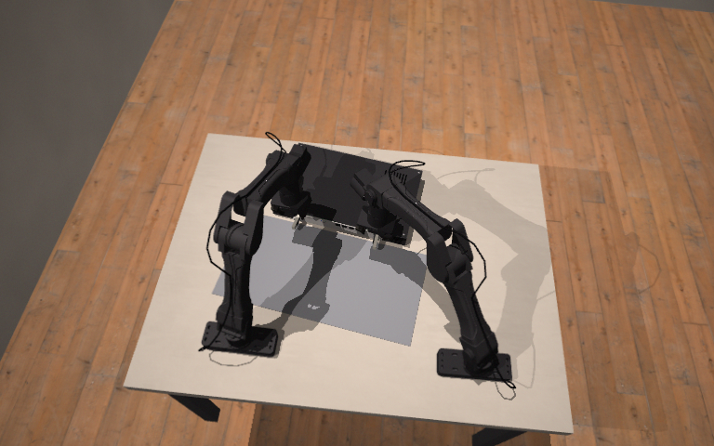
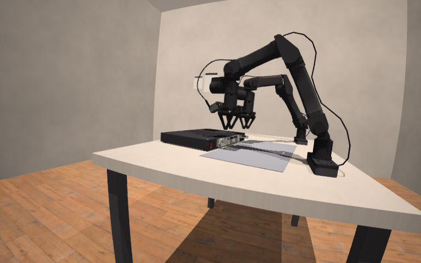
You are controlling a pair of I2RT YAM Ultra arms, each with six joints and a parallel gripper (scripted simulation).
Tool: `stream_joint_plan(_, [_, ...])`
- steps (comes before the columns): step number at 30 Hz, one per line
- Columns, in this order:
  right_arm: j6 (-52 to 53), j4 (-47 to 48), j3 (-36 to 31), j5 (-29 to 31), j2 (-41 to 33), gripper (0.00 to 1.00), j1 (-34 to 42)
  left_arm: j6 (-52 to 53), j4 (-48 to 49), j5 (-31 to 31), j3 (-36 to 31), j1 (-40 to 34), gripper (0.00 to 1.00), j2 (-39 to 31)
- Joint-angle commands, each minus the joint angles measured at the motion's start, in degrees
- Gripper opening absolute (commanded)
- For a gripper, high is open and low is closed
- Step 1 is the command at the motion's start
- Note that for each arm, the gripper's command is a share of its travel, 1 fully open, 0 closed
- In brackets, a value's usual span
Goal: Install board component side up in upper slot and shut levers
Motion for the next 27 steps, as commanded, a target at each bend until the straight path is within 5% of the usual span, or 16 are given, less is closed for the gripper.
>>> stream_joint_plan(1, [0.8, -5.0, 3.2, 0.8, -0.4, 0.64, 0.5, -0.3, -0.9, -0.4, 1.0, -0.4, 0.64, -0.7])
stream_joint_plan(14, [-2.1, 2.2, -2.8, 9.1, -7.0, 0.64, -0.4, -0.1, -1.0, -0.1, 1.0, -0.1, 0.64, -0.7])
stream_joint_plan(27, [-14.2, 18.4, -28.6, 24.8, -36.6, 0.64, -4.0, -0.1, -1.0, -0.1, 1.0, -0.1, 0.64, -0.7])
